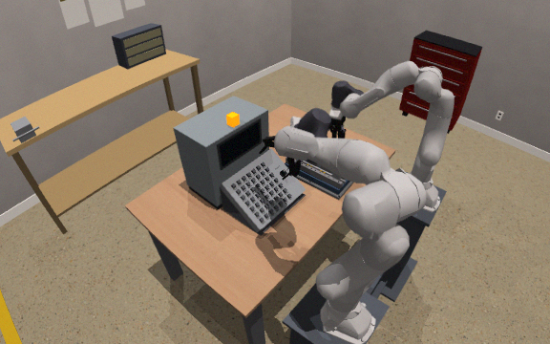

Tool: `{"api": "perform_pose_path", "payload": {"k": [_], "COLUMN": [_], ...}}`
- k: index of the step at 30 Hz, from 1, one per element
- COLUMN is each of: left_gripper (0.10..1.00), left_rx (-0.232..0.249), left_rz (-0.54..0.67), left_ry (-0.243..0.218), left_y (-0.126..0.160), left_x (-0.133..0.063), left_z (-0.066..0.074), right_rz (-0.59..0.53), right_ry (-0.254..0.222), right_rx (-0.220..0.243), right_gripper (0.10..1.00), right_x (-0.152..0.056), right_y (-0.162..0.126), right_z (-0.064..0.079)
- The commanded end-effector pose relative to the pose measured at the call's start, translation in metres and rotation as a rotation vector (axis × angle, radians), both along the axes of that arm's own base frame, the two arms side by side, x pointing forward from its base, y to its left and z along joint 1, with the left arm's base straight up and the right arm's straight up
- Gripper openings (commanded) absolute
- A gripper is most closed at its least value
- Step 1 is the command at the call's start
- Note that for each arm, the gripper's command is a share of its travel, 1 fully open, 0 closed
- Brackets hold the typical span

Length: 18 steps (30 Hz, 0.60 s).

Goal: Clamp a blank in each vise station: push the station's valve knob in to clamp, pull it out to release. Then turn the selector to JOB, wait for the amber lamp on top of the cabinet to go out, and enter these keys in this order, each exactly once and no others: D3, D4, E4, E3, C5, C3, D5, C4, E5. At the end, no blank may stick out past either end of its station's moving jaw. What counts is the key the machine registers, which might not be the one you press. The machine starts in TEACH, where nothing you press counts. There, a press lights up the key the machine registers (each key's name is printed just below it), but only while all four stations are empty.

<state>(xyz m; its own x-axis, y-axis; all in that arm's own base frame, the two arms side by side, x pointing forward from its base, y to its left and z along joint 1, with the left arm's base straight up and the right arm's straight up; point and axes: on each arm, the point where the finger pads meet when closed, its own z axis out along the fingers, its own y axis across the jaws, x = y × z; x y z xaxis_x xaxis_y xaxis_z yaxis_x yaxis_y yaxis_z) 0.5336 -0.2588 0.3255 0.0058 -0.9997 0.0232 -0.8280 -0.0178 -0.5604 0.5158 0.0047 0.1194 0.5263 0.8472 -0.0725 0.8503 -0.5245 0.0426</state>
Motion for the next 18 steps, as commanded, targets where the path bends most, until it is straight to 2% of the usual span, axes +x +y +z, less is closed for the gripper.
{"api": "perform_pose_path", "payload": {"k": [1,2,3,6,18], "left_gripper": [1.000,1.000,1.000,1.000,1.000], "left_rx": [0.000,0.000,0.000,0.000,0.000], "left_rz": [0.000,0.000,0.000,0.000,0.000], "left_ry": [0.000,0.000,0.000,0.000,0.000], "left_y": [-0.0001,-0.0001,-0.0001,-0.0001,-0.0001], "left_x": [0.0000,0.0000,0.0000,0.0000,0.0000], "left_z": [0.0001,0.0001,0.0001,0.0001,0.0001], "right_rz": [0.250,0.250,0.311,0.376,0.379], "right_ry": [0.010,0.010,0.011,0.014,0.014], "right_rx": [0.056,0.056,0.068,0.083,0.084], "right_gripper": [0.460,0.460,0.460,0.460,0.460], "right_x": [0.0040,0.0040,0.0040,0.0040,0.0040], "right_y": [0.0011,0.0011,0.0011,0.0011,0.0011], "right_z": [0.0013,0.0013,0.0013,0.0013,0.0013]}}
